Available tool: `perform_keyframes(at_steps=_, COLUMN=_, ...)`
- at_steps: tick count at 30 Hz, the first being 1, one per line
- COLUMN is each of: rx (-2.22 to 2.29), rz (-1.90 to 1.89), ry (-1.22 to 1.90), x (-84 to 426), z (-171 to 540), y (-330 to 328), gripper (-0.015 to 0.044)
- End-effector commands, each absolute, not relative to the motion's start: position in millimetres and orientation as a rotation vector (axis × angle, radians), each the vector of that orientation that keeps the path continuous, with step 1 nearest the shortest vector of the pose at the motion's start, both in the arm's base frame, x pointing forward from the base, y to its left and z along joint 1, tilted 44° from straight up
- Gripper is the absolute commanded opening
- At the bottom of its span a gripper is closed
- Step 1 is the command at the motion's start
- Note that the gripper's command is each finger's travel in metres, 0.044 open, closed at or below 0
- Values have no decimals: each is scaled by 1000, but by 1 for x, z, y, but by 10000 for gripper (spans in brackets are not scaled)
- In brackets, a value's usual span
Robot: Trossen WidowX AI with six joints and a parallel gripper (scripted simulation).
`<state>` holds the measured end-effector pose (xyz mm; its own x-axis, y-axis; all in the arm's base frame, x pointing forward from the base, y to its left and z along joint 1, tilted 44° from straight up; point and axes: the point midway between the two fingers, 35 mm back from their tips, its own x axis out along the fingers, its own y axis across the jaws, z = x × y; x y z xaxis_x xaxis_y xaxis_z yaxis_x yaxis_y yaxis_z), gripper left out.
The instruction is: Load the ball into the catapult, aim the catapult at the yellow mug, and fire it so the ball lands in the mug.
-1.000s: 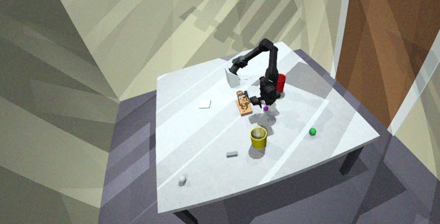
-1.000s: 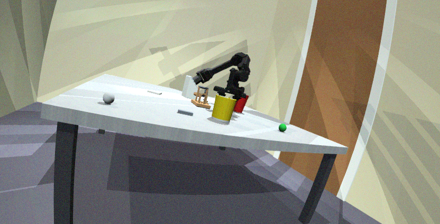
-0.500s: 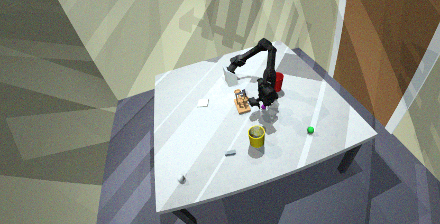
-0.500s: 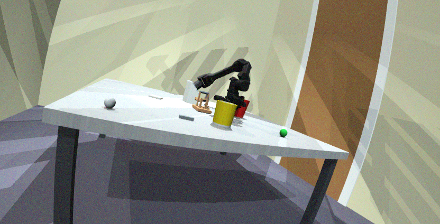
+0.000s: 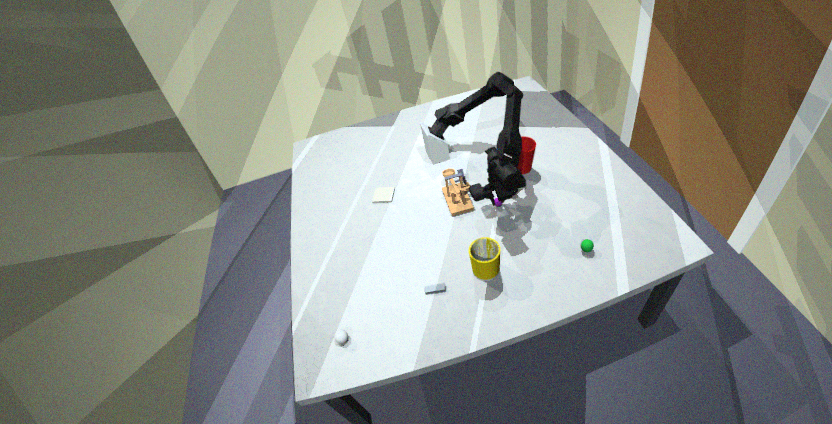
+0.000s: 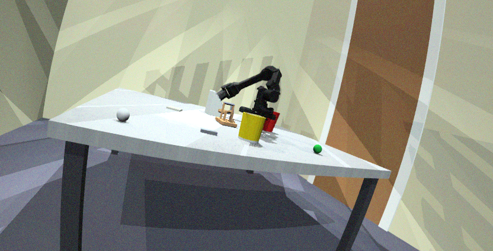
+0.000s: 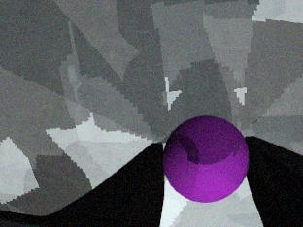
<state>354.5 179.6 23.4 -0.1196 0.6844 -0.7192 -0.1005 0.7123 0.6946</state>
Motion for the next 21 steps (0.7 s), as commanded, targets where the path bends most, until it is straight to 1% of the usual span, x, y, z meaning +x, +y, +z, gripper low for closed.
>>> perform_keyframes(at_steps=1, rx=494, rz=715, ry=1551, x=360, z=34, y=169, gripper=0)
perform_keyframes(at_steps=16, rx=492, rz=713, ry=1553, x=370, z=107, y=95, gripper=0)
perform_keyframes(at_steps=21, rx=493, rz=714, ry=1553, x=370, z=110, y=91, gripper=0)
